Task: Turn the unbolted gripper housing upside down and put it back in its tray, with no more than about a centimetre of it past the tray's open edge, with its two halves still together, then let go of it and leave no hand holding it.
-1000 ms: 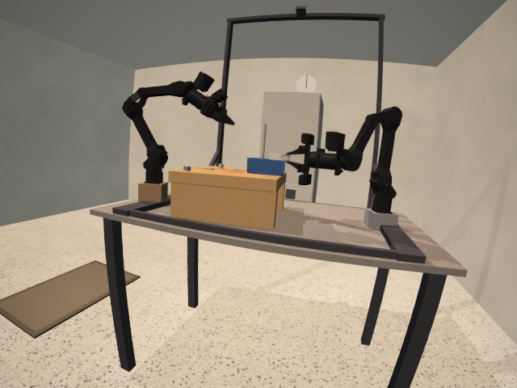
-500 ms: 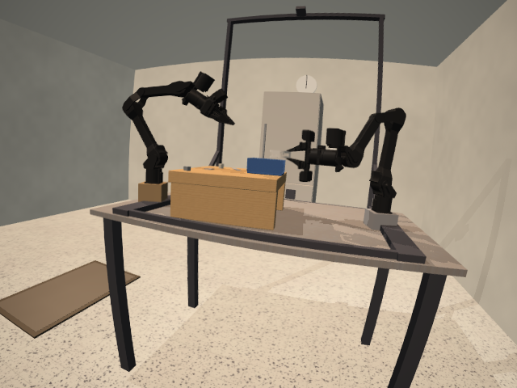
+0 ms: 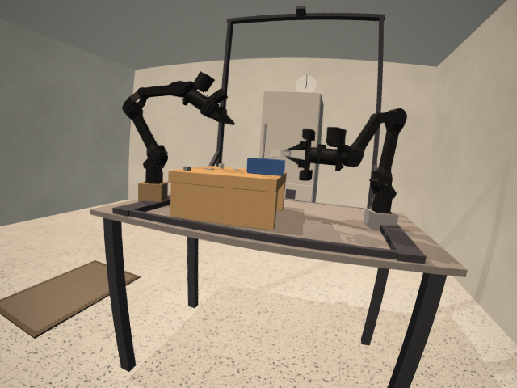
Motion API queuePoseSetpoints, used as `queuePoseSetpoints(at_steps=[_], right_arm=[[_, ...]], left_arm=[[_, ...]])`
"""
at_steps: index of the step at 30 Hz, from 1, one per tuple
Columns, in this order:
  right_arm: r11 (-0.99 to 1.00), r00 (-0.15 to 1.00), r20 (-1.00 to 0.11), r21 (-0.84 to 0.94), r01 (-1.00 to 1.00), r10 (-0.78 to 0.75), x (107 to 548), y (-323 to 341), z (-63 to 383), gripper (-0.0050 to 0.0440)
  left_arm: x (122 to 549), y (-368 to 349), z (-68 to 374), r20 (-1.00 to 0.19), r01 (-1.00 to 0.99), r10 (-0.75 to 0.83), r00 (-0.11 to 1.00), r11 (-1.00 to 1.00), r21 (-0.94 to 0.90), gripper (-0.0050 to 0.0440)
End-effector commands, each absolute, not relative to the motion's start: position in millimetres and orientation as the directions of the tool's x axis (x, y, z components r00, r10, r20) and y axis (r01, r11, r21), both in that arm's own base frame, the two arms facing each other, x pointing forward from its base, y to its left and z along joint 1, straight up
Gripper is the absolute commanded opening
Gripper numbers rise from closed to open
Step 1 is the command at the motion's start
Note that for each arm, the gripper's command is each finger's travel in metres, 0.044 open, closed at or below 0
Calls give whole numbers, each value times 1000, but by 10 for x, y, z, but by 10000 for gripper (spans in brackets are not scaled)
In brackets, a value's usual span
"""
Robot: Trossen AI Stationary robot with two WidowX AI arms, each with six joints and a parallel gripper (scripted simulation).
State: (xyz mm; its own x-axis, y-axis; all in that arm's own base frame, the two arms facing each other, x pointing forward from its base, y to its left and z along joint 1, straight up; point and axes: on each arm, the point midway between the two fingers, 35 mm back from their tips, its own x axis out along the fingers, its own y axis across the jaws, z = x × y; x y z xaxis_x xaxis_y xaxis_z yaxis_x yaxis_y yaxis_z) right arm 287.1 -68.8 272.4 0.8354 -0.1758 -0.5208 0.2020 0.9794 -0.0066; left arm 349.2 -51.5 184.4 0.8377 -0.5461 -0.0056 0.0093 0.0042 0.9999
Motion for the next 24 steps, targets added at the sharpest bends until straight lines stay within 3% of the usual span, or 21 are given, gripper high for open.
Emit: queuePoseSetpoints(at_steps=[1,24], right_arm=[[979,846,-504,-1,202,-175,2867,-682,2789,440],[979,846,-504,-1,202,-175,2867,-682,2789,440]], left_arm=[[3467,-508,1950,17,-20,-547,837,0,1000,119],[3285,-474,1964,16,-19,-547,837,0,1000,119]])
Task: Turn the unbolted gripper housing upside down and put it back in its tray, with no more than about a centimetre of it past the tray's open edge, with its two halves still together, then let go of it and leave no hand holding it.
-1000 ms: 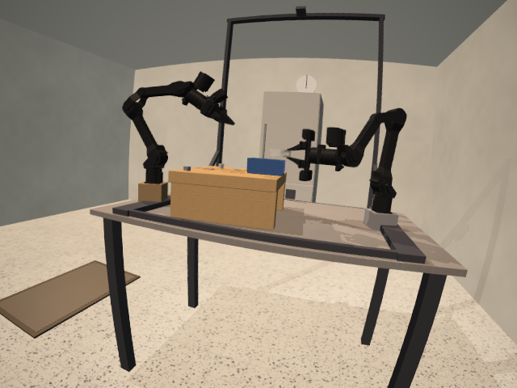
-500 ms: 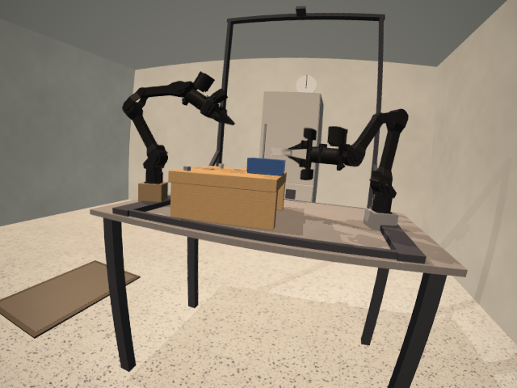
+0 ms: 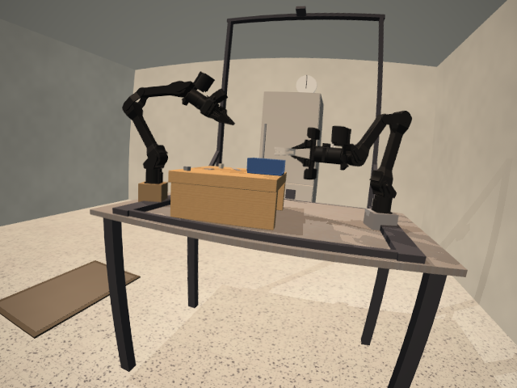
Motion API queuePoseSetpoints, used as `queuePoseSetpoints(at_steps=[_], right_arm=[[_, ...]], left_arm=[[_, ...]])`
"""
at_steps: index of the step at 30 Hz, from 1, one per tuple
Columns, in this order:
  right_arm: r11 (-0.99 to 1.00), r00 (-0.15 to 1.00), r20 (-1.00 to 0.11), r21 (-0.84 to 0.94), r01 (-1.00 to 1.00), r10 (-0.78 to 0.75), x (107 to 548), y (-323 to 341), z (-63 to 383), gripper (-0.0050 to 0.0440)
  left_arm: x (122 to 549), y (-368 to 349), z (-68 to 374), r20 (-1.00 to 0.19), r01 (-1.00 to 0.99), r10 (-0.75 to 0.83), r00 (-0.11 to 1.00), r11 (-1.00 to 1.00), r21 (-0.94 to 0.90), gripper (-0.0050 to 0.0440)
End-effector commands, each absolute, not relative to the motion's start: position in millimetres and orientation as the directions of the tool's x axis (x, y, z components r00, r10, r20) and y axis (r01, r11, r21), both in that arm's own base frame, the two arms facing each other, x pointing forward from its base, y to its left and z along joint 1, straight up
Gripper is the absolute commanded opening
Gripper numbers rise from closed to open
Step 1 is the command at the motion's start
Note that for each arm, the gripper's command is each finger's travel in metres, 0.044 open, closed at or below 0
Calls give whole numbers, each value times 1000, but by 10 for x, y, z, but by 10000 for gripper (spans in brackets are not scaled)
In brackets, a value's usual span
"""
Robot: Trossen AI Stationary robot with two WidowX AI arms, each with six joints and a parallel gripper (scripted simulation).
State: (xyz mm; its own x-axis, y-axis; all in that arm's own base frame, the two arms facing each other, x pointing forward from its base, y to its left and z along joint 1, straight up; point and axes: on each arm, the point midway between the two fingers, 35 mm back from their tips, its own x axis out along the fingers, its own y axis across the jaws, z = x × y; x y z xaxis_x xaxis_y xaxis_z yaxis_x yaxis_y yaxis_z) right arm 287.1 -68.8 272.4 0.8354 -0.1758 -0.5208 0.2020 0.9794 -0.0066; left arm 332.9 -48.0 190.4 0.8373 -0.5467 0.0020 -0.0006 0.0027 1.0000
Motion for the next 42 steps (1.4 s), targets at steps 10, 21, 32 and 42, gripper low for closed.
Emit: queuePoseSetpoints(at_steps=[10,21,32,42], right_arm=[[979,846,-504,-1,202,-175,2867,-682,2789,440],[979,846,-504,-1,202,-175,2867,-682,2789,440],[979,846,-504,-1,202,-175,2867,-682,2789,440],[979,846,-504,-1,202,-175,2867,-682,2789,440]], left_arm=[[3188,-459,1963,15,-18,-547,837,0,1000,119],[3100,-448,1957,14,-17,-547,837,-1,1000,119],[3012,-439,1947,14,-17,-547,837,-1,1000,119],[2923,-432,1931,13,-16,-547,837,-1,1000,119]])
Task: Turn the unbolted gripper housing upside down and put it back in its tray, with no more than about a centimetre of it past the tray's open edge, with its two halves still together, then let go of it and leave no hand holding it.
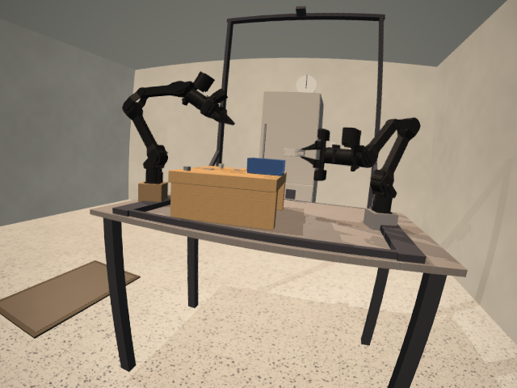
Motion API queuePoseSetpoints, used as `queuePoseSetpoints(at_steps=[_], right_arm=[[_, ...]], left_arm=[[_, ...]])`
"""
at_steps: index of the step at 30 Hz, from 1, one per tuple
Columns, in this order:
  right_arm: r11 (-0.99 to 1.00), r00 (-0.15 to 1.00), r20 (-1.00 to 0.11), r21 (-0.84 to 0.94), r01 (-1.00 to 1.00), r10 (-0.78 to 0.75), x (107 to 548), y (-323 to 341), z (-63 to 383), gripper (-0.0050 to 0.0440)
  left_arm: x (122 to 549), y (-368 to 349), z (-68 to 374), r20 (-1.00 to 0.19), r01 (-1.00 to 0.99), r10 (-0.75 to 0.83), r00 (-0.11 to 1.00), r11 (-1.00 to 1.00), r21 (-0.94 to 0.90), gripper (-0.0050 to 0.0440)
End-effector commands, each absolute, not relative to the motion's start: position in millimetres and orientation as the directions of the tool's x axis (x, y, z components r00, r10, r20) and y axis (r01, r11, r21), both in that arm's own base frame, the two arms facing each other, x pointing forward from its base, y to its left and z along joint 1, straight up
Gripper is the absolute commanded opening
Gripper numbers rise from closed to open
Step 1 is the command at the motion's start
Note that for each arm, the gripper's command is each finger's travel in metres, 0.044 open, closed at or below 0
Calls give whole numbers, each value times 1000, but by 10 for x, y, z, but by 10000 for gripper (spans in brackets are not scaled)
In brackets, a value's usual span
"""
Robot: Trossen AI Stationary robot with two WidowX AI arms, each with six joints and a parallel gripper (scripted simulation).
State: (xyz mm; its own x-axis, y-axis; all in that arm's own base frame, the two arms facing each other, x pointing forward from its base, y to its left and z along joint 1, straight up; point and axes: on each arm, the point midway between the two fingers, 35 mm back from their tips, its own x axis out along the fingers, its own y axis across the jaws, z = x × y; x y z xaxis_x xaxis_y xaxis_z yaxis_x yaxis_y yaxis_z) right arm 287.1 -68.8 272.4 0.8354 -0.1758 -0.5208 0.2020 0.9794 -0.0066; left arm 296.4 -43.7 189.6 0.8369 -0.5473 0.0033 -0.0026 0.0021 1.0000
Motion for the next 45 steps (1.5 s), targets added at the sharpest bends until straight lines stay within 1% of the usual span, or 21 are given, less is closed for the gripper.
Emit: queuePoseSetpoints(at_steps=[1,24,45], right_arm=[[979,846,-504,-1,202,-175,2867,-682,2789,440],[979,846,-504,-1,202,-175,2867,-682,2789,440],[979,846,-504,-1,202,-175,2867,-682,2789,440]], left_arm=[[2919,-432,1930,13,-16,-547,837,-1,1000,119],[2976,-394,1931,4,-12,-528,850,-12,1000,119],[3109,-337,1931,-33,29,-498,866,-16,999,119]])
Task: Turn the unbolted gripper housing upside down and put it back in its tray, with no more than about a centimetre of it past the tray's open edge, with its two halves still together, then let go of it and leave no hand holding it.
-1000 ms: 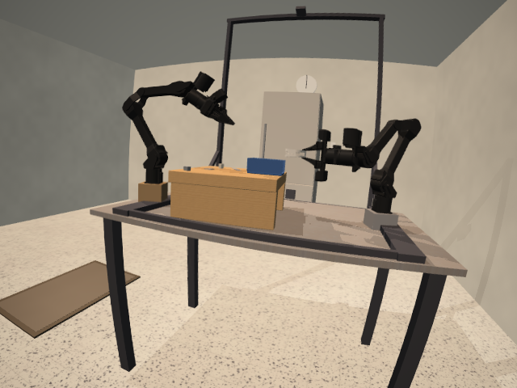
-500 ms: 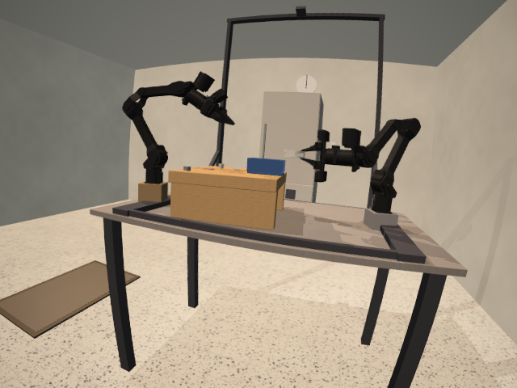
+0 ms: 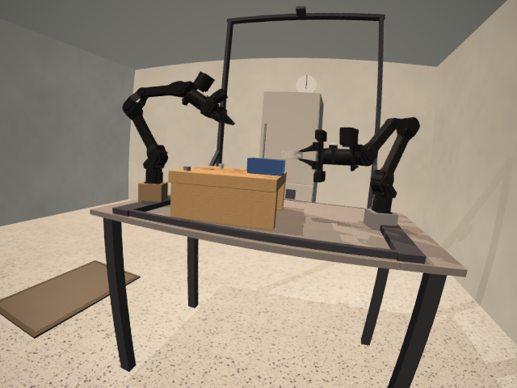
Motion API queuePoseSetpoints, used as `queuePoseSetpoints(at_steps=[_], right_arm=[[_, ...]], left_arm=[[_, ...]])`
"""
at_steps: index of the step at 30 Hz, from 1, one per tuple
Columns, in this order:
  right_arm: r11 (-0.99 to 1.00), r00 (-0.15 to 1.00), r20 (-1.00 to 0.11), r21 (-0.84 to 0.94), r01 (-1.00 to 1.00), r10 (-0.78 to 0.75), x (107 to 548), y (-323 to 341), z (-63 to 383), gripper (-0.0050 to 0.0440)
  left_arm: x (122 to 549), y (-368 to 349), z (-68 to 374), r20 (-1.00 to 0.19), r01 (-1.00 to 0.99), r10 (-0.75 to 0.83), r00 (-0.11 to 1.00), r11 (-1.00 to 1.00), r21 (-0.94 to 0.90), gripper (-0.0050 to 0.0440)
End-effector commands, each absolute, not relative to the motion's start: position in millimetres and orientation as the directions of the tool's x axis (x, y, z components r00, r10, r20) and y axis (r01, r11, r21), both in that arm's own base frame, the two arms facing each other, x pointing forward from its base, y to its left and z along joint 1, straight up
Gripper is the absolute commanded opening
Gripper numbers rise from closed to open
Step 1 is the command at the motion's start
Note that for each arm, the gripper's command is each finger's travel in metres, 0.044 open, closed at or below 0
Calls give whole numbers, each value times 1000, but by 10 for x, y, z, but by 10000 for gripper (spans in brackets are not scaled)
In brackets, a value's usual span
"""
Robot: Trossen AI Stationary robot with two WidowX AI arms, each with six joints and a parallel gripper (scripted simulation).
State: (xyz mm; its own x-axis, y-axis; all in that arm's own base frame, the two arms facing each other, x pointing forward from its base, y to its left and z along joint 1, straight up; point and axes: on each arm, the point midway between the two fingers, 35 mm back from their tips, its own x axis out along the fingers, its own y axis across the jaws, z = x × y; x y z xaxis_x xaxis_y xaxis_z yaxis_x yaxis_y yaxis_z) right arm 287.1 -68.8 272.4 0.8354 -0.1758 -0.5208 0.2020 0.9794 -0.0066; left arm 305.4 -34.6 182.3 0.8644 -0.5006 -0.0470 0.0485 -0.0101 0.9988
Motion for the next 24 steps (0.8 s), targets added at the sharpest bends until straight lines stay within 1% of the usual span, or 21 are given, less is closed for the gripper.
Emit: queuePoseSetpoints(at_steps=[1,24], right_arm=[[979,846,-504,-1,202,-175,2867,-682,2789,440],[979,846,-504,-1,202,-175,2867,-682,2789,440]], left_arm=[[3115,-336,1931,-36,33,-498,866,-15,999,119],[3209,-323,1952,-78,93,-491,868,7,996,119]])
